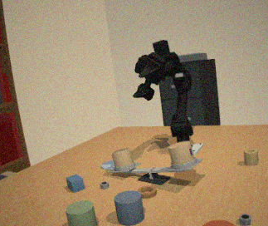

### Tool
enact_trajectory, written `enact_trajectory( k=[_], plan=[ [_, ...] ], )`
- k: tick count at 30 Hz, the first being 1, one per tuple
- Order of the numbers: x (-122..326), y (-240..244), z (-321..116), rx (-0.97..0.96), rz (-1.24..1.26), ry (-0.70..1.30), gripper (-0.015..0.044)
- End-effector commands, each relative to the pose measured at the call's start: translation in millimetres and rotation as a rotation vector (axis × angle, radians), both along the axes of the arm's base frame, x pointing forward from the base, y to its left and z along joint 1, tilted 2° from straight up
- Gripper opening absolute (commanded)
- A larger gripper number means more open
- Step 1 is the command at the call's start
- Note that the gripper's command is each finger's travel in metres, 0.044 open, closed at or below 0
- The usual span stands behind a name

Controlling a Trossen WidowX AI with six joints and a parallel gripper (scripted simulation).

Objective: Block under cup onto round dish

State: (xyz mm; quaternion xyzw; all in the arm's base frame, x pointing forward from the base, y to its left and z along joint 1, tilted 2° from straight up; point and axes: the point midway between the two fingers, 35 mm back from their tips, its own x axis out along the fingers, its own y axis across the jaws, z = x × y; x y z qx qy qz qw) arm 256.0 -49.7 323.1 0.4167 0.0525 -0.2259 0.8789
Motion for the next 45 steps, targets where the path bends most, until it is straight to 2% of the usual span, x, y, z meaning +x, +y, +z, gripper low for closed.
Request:
enact_trajectory(
  k=[1,29,37,45],
  plan=[
    [-4,10,-11,-0.073,0.057,0.106,0.0440],
    [-57,53,-73,-0.556,0.499,0.699,0.0440],
    [-56,52,-73,-0.574,0.510,0.716,0.0440],
    [-41,41,-78,-0.739,0.630,0.880,0.0440]
  ],
)
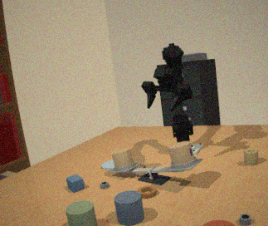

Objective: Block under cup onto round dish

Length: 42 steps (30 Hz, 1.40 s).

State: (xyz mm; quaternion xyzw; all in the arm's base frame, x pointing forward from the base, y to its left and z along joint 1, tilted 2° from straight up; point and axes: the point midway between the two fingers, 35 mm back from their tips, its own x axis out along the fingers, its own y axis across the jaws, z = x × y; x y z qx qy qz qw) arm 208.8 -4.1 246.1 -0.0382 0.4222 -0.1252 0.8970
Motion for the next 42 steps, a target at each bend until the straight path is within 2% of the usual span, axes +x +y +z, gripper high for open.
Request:
enact_trajectory(
  k=[1,21,32,42],
  plan=[
    [8,-6,-2,-0.074,0.075,0.086,0.0440],
    [45,-54,-28,-0.309,0.519,0.517,0.0440],
    [60,-95,-50,-0.332,0.840,0.702,0.0440],
    [66,-137,-76,-0.304,1.154,0.781,0.0440]
  ],
)
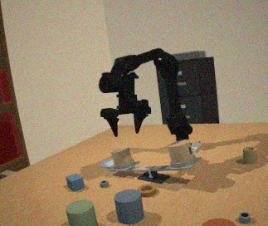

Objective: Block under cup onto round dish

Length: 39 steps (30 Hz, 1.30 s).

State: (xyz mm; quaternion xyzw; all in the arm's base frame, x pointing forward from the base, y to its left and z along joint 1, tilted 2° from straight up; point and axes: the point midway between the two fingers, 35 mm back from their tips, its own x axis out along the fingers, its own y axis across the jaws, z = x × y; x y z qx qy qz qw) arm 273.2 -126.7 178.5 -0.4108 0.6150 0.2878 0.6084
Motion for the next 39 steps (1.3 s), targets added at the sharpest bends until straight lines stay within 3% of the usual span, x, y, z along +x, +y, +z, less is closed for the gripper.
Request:
enact_trajectory(
  k=[1,7,39],
  plan=[
    [1,-19,-11,0.045,0.121,0.055,0.0440],
    [0,-39,-23,0.096,0.240,0.099,0.0440],
    [2,-42,-67,0.096,0.240,0.099,0.0440]
  ],
)
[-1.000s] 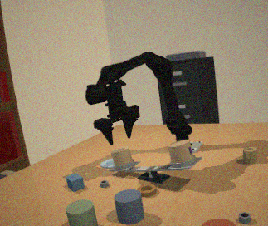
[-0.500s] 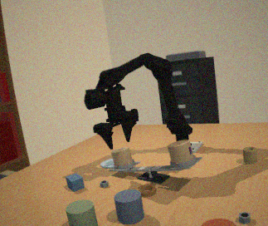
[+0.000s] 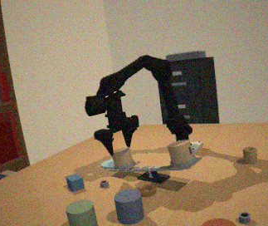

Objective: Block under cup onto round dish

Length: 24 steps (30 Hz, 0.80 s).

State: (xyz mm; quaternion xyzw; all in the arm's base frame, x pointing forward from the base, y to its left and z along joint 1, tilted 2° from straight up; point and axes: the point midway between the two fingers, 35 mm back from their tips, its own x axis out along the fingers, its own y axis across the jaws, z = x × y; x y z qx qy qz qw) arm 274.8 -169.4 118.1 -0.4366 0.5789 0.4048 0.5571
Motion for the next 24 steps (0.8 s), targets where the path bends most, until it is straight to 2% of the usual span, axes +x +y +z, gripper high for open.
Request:
enact_trajectory(
  k=[1,22,24],
  plan=[
    [0,0,-8,0.005,0.006,-0.001,0.0440],
    [-1,0,-39,0.005,0.006,-0.001,0.0440],
    [-1,0,-39,0.005,0.006,-0.001,0.0387]
  ],
)
